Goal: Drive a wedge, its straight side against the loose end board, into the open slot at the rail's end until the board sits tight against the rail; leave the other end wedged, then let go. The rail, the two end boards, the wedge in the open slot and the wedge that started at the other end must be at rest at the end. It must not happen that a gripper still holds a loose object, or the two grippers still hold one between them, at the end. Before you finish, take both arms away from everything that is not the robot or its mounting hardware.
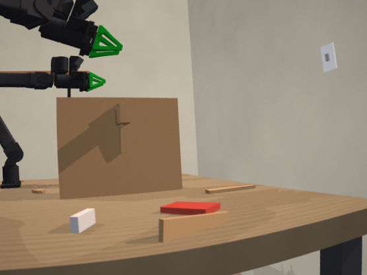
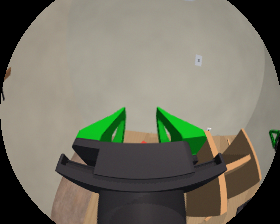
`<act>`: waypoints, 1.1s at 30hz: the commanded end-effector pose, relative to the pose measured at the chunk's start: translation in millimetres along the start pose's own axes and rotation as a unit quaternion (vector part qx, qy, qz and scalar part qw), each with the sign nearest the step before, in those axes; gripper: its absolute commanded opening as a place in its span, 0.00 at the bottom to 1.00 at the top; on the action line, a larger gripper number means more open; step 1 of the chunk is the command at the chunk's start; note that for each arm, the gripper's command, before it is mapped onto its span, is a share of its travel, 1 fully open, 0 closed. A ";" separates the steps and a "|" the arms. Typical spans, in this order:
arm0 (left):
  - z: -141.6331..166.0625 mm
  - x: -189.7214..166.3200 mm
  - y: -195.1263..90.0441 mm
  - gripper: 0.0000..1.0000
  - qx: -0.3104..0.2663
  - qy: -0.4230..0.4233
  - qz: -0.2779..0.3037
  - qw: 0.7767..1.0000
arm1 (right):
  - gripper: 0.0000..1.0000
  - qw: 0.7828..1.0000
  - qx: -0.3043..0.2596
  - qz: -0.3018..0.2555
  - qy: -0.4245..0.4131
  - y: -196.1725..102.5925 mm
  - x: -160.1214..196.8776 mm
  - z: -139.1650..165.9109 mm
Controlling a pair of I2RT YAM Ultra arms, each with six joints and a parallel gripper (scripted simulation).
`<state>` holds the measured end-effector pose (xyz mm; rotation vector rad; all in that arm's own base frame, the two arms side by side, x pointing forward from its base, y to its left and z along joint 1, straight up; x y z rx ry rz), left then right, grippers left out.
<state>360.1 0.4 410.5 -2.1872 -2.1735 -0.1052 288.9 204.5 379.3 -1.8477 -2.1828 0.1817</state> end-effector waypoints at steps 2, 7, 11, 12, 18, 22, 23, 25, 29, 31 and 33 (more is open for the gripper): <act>-26.9 1.2 -10.0 0.42 -0.033 0.001 0.001 0.999 | 0.38 1.000 -0.016 -0.004 0.013 -5.8 0.7 -15.5; -26.9 1.2 -10.0 0.42 -0.033 0.001 0.001 0.999 | 0.00 1.000 -0.016 -0.004 0.013 -5.8 0.7 -15.5; -26.9 1.2 -10.0 0.42 -0.033 0.001 0.001 0.999 | 0.00 1.000 -0.016 -0.004 0.013 -5.8 0.7 -15.5; -26.9 1.2 -10.0 0.42 -0.033 0.001 0.001 0.999 | 0.00 1.000 -0.016 -0.004 0.013 -5.8 0.7 -15.5; -26.9 1.2 -10.0 0.42 -0.033 0.001 0.001 0.999 | 0.00 1.000 -0.016 -0.004 0.013 -5.8 0.7 -15.5; -26.9 1.2 -10.0 0.42 -0.033 0.001 0.001 0.999 | 0.00 1.000 -0.016 -0.004 0.013 -5.8 0.7 -15.5; -26.9 1.2 -10.0 0.42 -0.033 0.001 0.001 0.999 | 0.00 1.000 -0.016 -0.004 0.013 -5.8 0.7 -15.5; -26.9 1.2 -10.0 0.42 -0.033 0.001 0.001 0.999 | 0.00 1.000 0.014 0.002 0.000 8.1 3.2 -0.4; -26.9 1.2 -10.0 0.42 -0.033 0.001 0.001 0.999 | 0.00 0.998 0.061 -0.003 -0.014 10.5 3.7 13.5; -26.9 1.2 -10.0 0.42 -0.033 0.001 0.001 0.999 | 0.00 0.994 0.107 -0.003 -0.024 15.1 4.0 26.0; -26.9 1.2 -10.0 0.42 -0.033 0.001 0.001 0.999 | 0.00 0.987 0.158 -0.001 -0.030 17.9 2.5 37.7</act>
Point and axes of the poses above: on each arm, the point where the finger pads meet when closed, its own y axis out along the fingers, its own x axis across the jaws, z = x × y, the point moved 2 cm from there along -y, back along the fingers, and after that the axes turned 5 degrees about y, right-handed, at the moved point
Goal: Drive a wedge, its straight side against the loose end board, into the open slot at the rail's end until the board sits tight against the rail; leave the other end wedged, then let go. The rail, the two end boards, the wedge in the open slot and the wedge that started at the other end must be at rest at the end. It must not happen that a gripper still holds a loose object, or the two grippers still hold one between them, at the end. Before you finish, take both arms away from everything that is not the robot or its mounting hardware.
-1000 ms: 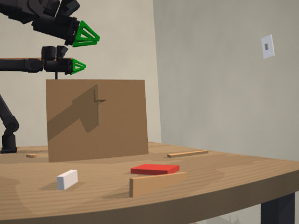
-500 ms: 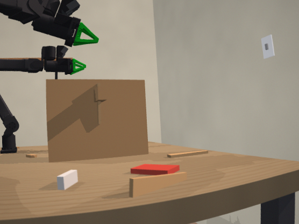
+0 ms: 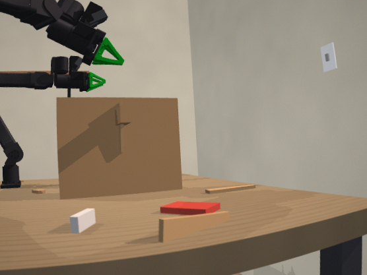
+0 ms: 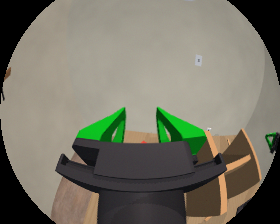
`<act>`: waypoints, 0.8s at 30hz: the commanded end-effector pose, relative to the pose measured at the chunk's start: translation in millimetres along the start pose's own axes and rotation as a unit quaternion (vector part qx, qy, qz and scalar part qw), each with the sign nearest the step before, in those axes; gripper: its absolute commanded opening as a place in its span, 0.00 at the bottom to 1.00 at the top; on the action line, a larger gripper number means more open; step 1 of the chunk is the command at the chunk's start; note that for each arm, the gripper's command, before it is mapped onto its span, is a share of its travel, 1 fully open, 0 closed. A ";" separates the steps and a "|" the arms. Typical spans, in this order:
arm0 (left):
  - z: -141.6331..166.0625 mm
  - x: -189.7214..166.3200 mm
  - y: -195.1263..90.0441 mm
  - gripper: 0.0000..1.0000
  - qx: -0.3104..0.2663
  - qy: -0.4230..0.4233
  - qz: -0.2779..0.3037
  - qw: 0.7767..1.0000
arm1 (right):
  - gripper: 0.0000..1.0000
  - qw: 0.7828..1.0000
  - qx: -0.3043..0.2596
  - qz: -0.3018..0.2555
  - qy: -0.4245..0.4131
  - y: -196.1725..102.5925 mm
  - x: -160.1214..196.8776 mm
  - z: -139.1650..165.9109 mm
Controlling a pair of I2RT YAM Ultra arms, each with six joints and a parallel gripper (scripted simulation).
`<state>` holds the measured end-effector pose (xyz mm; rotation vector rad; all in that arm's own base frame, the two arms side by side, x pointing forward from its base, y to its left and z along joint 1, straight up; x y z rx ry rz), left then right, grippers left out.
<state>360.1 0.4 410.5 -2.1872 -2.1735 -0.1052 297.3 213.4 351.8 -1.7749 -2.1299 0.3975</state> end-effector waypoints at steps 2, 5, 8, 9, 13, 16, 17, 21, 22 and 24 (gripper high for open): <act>-26.9 1.2 -10.0 0.42 -0.033 0.001 0.001 0.999 | 0.00 0.993 0.118 -0.001 -0.006 6.7 -1.9 20.1; -26.9 1.2 -10.0 0.42 -0.033 0.001 0.001 0.999 | 0.00 0.984 0.178 0.008 -0.006 12.5 -4.4 32.9; -26.9 1.2 -10.0 0.42 -0.033 0.001 0.001 0.999 | 0.00 0.970 0.242 0.019 -0.003 16.1 -8.5 47.3; -26.9 1.2 -10.0 0.42 -0.033 0.001 0.001 0.999 | 0.00 0.970 0.242 0.019 -0.003 16.1 -8.5 47.3; -26.9 1.2 -10.0 0.42 -0.033 0.001 0.001 0.999 | 0.00 0.961 0.277 0.025 0.005 16.7 -10.9 48.6; -26.9 1.2 -10.0 0.42 -0.033 0.001 0.001 0.999 | 0.00 0.955 0.296 0.033 0.011 21.9 -12.7 50.4; -26.9 1.2 -10.0 0.42 -0.033 0.001 0.001 0.999 | 0.00 0.953 0.301 0.035 0.013 23.0 -13.2 50.9; -26.9 1.2 -10.0 0.42 -0.033 0.001 0.001 0.999 | 0.00 0.948 0.315 0.041 0.017 26.0 -14.4 52.1; -26.9 1.2 -10.0 0.42 -0.033 0.001 0.001 0.999 | 0.00 0.948 0.315 0.041 0.019 25.5 -14.6 51.0; -26.9 1.2 -10.0 0.42 -0.033 0.001 0.001 0.999 | 0.00 0.948 0.314 0.041 0.021 25.2 -15.1 49.2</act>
Point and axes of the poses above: on each arm, the point where the finger pads meet when closed, its own y axis out along the fingers, its own x axis across the jaws, z = x × y, the point moved 2 cm from there along -y, back along the fingers, and after that the axes turned 5 degrees about y, right-handed, at the moved point
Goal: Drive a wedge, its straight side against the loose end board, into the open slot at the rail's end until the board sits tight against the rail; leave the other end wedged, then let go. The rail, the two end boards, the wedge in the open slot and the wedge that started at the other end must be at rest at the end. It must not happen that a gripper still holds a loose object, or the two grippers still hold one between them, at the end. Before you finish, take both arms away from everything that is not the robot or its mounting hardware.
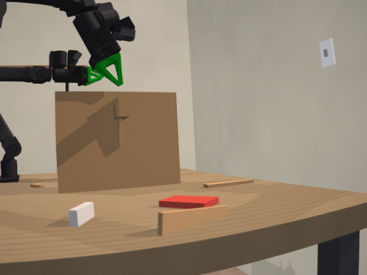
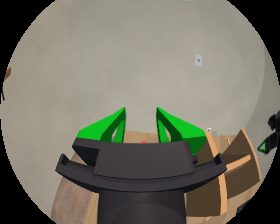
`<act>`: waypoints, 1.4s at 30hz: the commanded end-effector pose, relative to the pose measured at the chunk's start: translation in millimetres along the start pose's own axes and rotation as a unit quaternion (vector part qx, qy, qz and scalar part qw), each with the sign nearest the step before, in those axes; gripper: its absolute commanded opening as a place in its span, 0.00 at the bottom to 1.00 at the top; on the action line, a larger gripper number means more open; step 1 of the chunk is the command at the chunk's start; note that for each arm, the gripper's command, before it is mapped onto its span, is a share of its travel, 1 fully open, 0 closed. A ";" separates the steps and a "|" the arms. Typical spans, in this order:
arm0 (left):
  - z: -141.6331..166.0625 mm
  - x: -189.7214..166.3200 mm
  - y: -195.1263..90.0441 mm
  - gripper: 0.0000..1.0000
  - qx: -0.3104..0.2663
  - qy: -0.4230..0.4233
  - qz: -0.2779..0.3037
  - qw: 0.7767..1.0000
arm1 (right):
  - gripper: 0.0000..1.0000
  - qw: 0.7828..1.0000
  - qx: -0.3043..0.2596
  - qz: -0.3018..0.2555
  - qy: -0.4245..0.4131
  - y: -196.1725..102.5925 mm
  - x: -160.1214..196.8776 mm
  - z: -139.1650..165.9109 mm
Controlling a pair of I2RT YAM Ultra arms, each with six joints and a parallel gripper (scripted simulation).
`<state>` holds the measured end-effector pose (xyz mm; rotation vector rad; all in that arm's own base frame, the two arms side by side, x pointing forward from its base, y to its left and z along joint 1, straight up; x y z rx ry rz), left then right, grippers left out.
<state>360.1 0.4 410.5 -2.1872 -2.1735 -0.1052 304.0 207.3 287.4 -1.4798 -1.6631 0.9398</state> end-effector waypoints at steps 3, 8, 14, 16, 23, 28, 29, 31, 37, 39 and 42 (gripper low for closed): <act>-26.9 1.2 -10.0 0.42 -0.033 0.001 0.001 0.999 | 0.00 1.000 0.001 -0.005 0.013 -14.0 -4.4 -2.8; -26.9 1.2 -10.0 0.42 -0.033 0.001 0.001 0.999 | 0.00 1.000 -0.015 -0.004 0.003 -12.8 -4.8 -2.5; -26.9 1.2 -10.0 0.42 -0.033 0.001 0.001 0.999 | 0.00 1.000 -0.017 -0.007 0.002 -11.1 -3.9 -0.6; -26.9 1.2 -10.0 0.42 -0.033 0.001 0.001 0.999 | 0.00 1.000 -0.018 -0.007 0.002 -10.1 -3.5 0.3; -26.9 1.2 -10.0 0.42 -0.033 0.001 0.001 0.999 | 0.00 1.000 -0.012 -0.005 -0.001 -3.7 -3.0 5.3; -26.9 1.2 -10.0 0.42 -0.033 0.001 0.001 0.999 | 0.00 1.000 -0.016 -0.007 0.001 -2.6 -2.5 3.4; -26.9 1.2 -10.0 0.42 -0.033 0.001 0.001 0.999 | 0.00 1.000 -0.017 -0.007 0.002 -2.7 -3.3 3.8; -26.9 1.2 -10.0 0.42 -0.033 0.001 0.001 0.999 | 0.00 1.000 -0.017 -0.007 0.002 -1.3 -2.7 4.2; -26.9 1.2 -10.0 0.42 -0.033 0.001 0.001 0.999 | 0.00 1.000 -0.017 -0.008 0.001 1.2 -1.9 6.3; -26.9 1.2 -10.0 0.42 -0.033 0.001 0.001 0.999 | 0.00 1.000 -0.019 -0.010 0.001 -0.5 -2.4 6.6; -26.9 1.2 -10.0 0.42 -0.033 0.001 0.001 0.999 | 0.00 1.000 -0.016 -0.008 -0.001 4.3 -1.0 8.4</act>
Point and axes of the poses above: on each arm, the point where the finger pads meet when closed, its own y axis out along the fingers, its own x axis across the jaws, z = x × y, the point moved 2 cm from there along -y, back along the fingers, and after that the axes turned 5 degrees about y, right-handed, at the moved point
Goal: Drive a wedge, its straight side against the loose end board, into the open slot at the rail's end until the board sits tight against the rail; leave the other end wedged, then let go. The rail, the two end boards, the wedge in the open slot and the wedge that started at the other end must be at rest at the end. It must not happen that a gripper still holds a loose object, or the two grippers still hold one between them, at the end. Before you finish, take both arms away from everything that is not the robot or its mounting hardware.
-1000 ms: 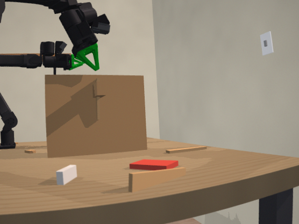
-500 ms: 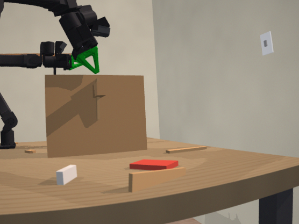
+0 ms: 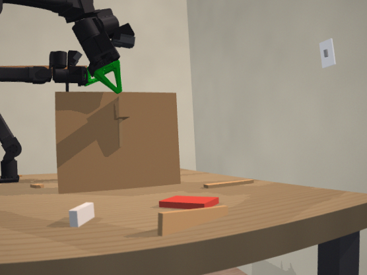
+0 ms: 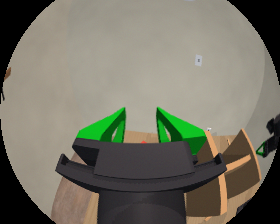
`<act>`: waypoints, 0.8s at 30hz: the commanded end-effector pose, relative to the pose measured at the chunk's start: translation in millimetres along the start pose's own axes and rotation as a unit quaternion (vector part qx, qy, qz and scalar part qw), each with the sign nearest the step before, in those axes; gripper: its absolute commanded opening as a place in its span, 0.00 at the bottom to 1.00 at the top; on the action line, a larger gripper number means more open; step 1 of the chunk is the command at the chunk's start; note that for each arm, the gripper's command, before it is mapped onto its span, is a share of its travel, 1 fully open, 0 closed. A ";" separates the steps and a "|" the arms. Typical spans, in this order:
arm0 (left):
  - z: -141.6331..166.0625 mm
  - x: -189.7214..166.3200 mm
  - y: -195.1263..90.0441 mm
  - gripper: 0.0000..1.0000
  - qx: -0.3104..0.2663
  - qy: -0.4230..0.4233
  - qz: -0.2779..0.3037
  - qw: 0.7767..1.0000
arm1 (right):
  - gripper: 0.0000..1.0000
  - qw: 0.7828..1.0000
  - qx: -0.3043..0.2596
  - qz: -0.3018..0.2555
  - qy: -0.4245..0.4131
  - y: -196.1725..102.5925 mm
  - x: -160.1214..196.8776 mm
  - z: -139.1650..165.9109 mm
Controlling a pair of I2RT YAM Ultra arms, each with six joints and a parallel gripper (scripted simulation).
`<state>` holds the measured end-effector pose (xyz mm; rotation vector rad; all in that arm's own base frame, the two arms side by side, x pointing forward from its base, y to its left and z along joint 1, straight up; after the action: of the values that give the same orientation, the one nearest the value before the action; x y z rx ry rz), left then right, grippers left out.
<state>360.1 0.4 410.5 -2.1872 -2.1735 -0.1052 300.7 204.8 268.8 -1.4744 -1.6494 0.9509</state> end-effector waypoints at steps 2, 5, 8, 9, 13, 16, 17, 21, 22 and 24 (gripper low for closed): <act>-26.9 1.2 -10.0 0.42 -0.033 0.001 0.001 0.999 | 0.00 1.000 -0.023 -0.008 0.002 -8.6 -0.8 -3.5; -26.9 1.2 -10.0 0.42 -0.033 0.001 0.001 0.999 | 0.00 1.000 -0.026 -0.009 0.002 -8.5 -1.0 -3.2; -26.9 1.2 -10.0 0.42 -0.033 0.001 0.001 0.999 | 0.00 1.000 -0.024 -0.009 0.002 -5.7 -0.6 -1.5; -26.9 1.2 -10.0 0.42 -0.033 0.001 0.001 0.999 | 0.00 1.000 -0.026 -0.010 0.002 -5.6 0.0 -2.2; -26.9 1.2 -10.0 0.42 -0.033 0.001 0.001 0.999 | 0.00 0.999 -0.030 -0.012 0.005 -6.4 0.1 -4.8; -26.9 1.2 -10.0 0.42 -0.033 0.001 0.001 0.999 | 0.00 0.999 -0.031 -0.014 0.003 -7.8 1.3 -4.3; -26.9 1.2 -10.0 0.42 -0.033 0.001 0.001 0.999 | 0.00 0.999 -0.033 -0.015 0.003 -8.6 1.7 -5.3; -26.9 1.2 -10.0 0.42 -0.033 0.001 0.001 0.999 | 0.00 1.000 -0.005 0.000 -0.005 9.6 1.1 5.8; -26.9 1.2 -10.0 0.42 -0.033 0.001 0.001 0.999 | 0.00 1.000 0.004 -0.003 -0.006 16.1 3.5 9.4; -26.9 1.2 -10.0 0.42 -0.033 0.001 0.001 0.999 | 0.00 0.999 0.032 0.012 -0.013 27.4 0.5 20.0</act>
<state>360.1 0.4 410.5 -2.1872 -2.1735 -0.1052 301.3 205.2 259.5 -1.4780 -1.6573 0.9404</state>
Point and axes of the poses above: on each arm, the point where the finger pads meet when closed, its own y axis out along the fingers, its own x axis across the jaws, z = x × y, the point moved 2 cm from there along -y, back along the fingers, and after that the axes turned 5 degrees about y, right-handed, at the moved point
